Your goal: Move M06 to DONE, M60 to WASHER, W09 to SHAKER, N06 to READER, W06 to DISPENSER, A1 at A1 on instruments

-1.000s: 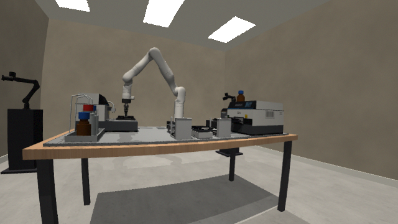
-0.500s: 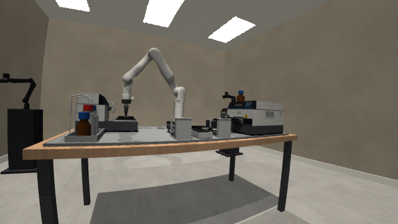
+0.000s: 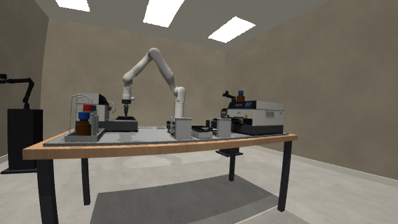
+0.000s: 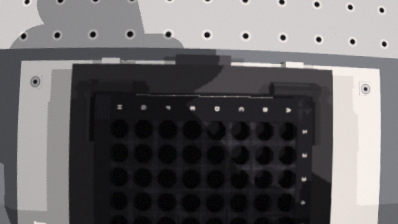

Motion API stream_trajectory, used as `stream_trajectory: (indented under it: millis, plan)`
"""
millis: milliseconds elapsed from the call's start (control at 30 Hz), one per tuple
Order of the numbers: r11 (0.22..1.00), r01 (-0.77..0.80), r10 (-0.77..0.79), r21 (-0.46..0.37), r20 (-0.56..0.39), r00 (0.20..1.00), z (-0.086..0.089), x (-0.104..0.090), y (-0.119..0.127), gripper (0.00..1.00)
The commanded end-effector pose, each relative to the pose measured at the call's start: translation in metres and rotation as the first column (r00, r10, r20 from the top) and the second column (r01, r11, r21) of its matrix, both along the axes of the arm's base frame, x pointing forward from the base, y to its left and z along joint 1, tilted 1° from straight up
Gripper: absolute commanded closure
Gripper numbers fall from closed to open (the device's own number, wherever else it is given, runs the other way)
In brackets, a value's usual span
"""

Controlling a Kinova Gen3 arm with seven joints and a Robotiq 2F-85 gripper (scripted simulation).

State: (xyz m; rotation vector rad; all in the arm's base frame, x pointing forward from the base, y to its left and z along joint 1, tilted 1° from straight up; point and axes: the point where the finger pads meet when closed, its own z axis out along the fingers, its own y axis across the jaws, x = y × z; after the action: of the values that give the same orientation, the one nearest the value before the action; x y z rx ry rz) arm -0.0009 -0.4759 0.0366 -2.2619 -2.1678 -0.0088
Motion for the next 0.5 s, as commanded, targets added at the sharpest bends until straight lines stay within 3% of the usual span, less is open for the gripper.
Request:
stream_trajectory:
  millis: [0, 467]
  plan:
    - [1.000, 0.000, 0.000, -0.002, 0.000, 1.000, 0.0007, 0.0000, -0.0005, 0.00]
    - [1.000, 0.000, 0.000, -0.002, 0.000, 1.000, 0.0019, 0.0000, -0.0005, 0.00]
